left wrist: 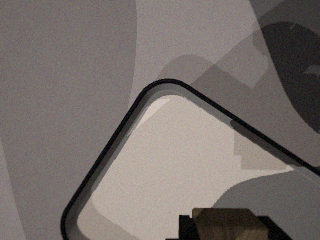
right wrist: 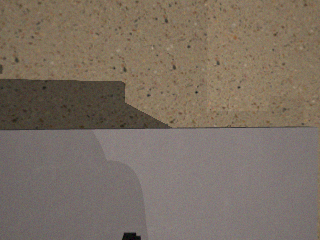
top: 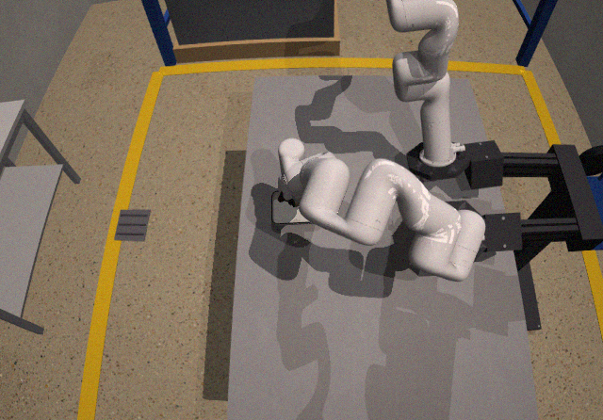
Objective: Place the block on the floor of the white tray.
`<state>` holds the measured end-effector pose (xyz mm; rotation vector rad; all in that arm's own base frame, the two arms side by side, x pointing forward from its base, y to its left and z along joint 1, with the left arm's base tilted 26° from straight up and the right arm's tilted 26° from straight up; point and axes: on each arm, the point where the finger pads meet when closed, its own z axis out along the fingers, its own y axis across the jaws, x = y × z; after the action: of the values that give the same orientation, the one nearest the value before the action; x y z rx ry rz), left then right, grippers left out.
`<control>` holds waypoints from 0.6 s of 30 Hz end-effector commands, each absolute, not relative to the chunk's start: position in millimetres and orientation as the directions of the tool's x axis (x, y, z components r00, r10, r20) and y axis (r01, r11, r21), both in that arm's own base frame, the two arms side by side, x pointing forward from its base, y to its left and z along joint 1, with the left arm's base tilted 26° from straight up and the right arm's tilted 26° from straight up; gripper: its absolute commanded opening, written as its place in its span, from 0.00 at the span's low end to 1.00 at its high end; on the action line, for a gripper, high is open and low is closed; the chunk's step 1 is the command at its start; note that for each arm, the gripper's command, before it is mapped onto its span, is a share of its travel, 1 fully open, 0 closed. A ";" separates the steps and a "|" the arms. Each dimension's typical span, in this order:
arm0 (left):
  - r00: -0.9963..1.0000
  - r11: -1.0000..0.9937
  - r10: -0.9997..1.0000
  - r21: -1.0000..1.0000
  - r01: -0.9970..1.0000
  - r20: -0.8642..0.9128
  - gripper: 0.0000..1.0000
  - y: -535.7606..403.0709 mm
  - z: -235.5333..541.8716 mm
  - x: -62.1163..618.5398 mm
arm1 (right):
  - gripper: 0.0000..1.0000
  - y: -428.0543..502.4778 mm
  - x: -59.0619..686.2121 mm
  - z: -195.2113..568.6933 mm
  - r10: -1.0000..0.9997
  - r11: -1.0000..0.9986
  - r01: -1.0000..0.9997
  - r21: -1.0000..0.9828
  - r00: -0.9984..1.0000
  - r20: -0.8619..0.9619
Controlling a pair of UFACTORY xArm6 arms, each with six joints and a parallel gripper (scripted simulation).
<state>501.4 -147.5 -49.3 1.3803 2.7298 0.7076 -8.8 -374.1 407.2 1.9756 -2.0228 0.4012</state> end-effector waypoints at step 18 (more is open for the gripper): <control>-0.613 0.512 0.765 0.391 0.765 0.196 0.00 -147.4 -49.6 505.6 | 1.00 -374.3 -8.9 408.8 -0.919 0.024 -1.000 0.000 -0.022 0.394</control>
<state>504.3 -147.3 -49.1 1.3821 2.7330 0.7055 -8.8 -374.1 407.2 1.9756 -2.0228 0.4012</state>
